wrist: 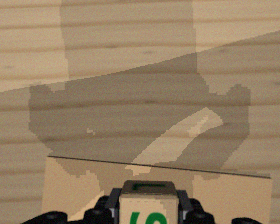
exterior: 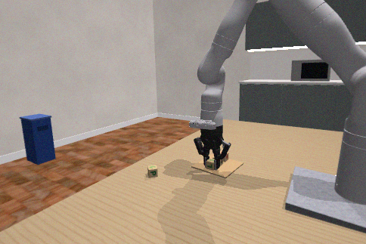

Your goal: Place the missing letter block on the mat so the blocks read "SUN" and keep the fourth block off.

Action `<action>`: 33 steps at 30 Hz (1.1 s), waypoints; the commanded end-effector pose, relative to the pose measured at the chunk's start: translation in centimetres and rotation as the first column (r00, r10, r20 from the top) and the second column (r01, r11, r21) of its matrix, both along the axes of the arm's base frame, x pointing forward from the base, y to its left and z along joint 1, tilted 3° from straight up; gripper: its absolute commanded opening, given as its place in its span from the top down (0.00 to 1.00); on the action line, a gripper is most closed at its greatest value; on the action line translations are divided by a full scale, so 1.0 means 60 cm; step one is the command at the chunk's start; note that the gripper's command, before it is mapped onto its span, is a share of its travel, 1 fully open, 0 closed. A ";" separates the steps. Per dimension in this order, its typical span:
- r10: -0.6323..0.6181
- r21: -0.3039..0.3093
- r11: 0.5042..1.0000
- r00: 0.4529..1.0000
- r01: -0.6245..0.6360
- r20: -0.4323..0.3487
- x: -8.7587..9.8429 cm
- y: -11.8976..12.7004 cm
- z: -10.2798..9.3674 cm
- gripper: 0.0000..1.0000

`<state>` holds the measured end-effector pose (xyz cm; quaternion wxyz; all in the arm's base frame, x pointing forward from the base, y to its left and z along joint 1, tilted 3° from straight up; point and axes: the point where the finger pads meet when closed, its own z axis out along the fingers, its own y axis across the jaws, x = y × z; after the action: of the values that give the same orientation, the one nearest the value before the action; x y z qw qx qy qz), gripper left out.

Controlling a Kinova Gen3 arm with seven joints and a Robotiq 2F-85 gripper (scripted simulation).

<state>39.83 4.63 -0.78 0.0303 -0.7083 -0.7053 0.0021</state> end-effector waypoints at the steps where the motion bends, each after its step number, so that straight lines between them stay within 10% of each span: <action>1: 0.000 0.000 1.000 1.000 0.000 0.002 0.001 0.000 0.001 0.74; 33: 0.000 0.000 1.000 1.000 0.000 0.002 0.001 0.000 -0.005 0.74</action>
<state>39.81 4.64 -1.16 0.0303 -0.7083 -0.7053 0.0020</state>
